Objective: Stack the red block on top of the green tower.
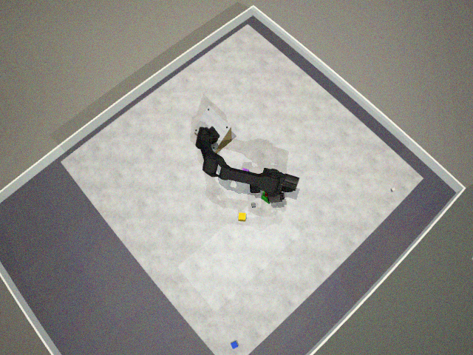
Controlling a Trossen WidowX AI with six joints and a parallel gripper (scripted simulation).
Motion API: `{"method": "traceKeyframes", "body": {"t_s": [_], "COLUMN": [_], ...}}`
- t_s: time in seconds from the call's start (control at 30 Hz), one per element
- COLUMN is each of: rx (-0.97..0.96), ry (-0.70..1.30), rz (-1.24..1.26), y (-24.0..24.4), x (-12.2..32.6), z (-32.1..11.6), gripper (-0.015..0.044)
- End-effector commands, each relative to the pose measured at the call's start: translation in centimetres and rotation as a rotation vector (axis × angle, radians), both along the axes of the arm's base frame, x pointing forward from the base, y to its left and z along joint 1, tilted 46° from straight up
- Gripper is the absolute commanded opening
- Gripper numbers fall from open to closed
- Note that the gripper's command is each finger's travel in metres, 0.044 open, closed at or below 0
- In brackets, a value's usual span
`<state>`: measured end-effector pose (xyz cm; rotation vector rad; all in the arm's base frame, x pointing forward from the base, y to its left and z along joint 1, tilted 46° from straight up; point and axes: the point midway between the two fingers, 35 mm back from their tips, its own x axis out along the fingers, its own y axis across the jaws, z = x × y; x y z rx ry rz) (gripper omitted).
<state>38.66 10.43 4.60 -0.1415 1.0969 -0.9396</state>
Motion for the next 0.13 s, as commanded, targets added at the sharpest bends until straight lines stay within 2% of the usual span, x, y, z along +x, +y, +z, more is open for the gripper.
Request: {"method": "traceKeyframes", "body": {"t_s": [0.0,0.1], "rx": [0.001,0.001], "ry": [-0.002,-0.002], "rz": [0.000,0.000], "y": [0.02,0.02], "x": [0.02,0.02], "z": [-0.01,-0.01], "gripper": [0.0440,0.0440]}}
